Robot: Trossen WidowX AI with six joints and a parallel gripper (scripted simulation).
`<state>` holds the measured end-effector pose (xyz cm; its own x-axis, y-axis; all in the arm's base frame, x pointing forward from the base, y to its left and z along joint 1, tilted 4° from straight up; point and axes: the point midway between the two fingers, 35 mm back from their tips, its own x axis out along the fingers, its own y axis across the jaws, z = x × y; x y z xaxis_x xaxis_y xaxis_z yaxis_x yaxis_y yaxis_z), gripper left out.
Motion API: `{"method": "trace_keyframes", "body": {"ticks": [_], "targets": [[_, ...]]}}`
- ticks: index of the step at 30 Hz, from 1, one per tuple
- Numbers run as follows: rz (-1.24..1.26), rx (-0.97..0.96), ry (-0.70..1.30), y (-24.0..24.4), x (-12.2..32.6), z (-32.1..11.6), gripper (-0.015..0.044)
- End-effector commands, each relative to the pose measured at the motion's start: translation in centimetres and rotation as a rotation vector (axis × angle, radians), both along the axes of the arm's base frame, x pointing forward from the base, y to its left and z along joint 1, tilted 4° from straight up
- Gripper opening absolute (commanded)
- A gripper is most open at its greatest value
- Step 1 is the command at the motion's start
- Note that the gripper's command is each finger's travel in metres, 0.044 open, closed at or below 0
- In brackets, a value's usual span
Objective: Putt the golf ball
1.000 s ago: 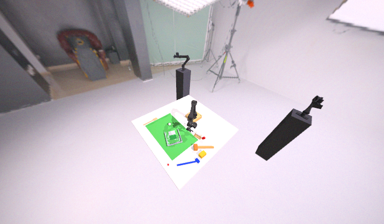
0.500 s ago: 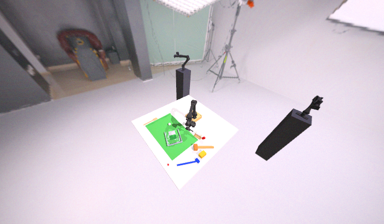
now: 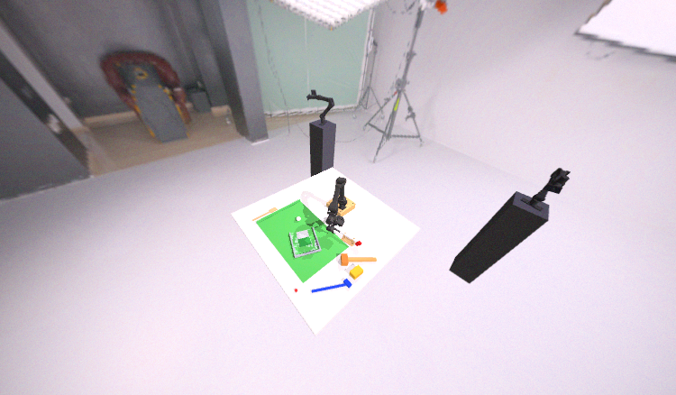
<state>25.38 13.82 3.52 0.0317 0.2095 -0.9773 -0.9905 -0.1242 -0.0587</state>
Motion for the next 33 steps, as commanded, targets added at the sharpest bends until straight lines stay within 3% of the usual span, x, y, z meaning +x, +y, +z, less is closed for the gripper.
{"method": "trace_keyframes", "body": {"ticks": [1, 17, 33], "targets": [[0.004, -0.001, -0.004, 0.0, 0.1, -0.5, 0.0440], [0.004, -0.002, -0.004, -0.2, 0.2, -2.5, 0.0440], [0.000, 0.000, -0.003, -0.1, 0.2, -2.2, 0.0020]]}}
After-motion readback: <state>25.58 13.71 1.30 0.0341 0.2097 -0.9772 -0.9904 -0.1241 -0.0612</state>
